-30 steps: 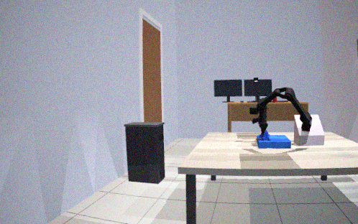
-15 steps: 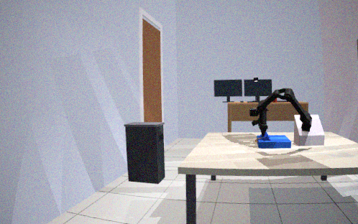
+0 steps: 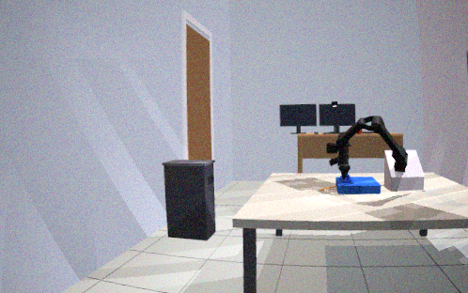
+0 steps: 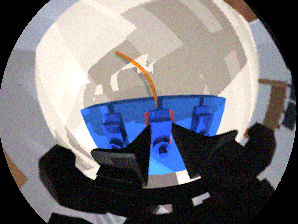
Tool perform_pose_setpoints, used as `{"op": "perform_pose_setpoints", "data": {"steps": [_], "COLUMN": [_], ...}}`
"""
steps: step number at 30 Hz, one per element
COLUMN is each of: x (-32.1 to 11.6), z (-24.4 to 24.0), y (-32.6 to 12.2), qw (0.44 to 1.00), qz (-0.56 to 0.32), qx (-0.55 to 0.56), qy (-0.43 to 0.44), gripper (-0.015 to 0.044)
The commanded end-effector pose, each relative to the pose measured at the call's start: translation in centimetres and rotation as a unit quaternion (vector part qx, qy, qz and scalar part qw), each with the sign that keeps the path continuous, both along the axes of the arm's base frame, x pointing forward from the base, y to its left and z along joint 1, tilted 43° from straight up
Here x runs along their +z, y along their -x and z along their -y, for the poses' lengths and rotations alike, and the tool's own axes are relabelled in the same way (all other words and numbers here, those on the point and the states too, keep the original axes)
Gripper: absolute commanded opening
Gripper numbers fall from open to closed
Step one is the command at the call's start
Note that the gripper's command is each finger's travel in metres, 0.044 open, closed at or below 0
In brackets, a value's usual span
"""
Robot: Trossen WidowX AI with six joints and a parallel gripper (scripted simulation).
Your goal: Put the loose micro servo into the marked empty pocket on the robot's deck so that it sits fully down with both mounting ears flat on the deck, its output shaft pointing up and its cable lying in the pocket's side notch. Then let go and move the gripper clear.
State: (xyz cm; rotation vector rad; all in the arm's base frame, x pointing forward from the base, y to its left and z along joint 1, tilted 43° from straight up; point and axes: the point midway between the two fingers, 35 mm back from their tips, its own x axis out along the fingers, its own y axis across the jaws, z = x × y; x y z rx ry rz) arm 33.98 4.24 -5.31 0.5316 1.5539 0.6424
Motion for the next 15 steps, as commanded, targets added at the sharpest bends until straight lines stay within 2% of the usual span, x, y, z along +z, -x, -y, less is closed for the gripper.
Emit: {"op": "perform_pose_setpoints", "data": {"steps": [1, 5, 10, 15], "x": [0.2, 2.4, 2.6, 4.2], "z": [0.2, 2.1, 2.4, 4.6], "y": [0.0, -0.1, 0.1, 3.0], "qw": [1.0, 1.0, 1.0, 1.0], "qz": [-0.001, -0.001, -0.001, -0.001], "qx": [-0.002, -0.002, -0.002, -0.006], "qy": [0.0, 0.0, 0.0, 0.004], "gripper": [0.0187, 0.0187, 0.0187, 0.0319]}}
